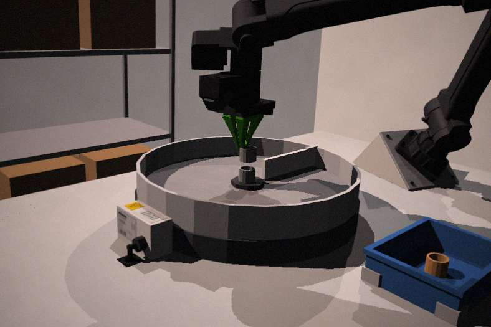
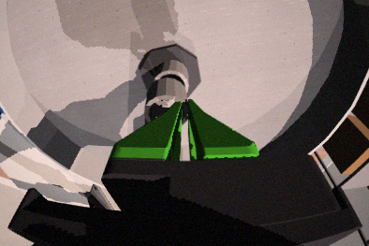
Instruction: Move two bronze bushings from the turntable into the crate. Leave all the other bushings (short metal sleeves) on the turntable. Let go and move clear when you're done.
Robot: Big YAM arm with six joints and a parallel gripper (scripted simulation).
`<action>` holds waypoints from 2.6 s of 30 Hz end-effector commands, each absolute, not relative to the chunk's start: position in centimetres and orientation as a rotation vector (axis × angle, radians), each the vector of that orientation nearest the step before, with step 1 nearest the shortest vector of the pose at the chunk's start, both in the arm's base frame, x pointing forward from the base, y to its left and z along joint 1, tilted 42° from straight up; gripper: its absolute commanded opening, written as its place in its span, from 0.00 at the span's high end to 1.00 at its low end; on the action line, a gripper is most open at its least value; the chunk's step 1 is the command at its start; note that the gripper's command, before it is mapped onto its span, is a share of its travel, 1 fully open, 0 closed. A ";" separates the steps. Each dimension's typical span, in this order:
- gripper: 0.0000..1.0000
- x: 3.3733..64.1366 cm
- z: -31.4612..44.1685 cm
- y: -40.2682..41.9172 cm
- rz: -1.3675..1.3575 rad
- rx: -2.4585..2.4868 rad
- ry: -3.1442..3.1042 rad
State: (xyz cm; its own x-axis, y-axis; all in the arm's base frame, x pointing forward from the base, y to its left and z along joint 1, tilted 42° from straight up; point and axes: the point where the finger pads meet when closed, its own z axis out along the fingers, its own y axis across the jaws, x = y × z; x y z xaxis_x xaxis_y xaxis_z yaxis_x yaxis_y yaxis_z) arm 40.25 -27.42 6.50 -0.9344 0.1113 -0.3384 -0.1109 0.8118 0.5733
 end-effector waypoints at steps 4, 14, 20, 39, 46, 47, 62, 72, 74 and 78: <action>1.00 39.3 6.1 -28.6 0.849 0.021 2.631; 1.00 39.2 6.0 -28.7 0.848 0.020 2.630; 1.00 39.2 6.0 -28.7 0.848 0.021 2.630; 1.00 39.2 6.0 -28.7 0.848 0.021 2.630; 1.00 39.2 6.0 -28.7 0.848 0.021 2.630; 1.00 39.3 5.9 -28.8 0.847 0.021 2.630; 1.00 39.7 5.7 -27.8 0.854 0.031 2.633; 1.00 39.7 5.7 -27.8 0.853 0.030 2.633; 1.00 39.7 5.7 -27.8 0.853 0.030 2.633; 1.00 39.7 5.7 -27.8 0.853 0.030 2.633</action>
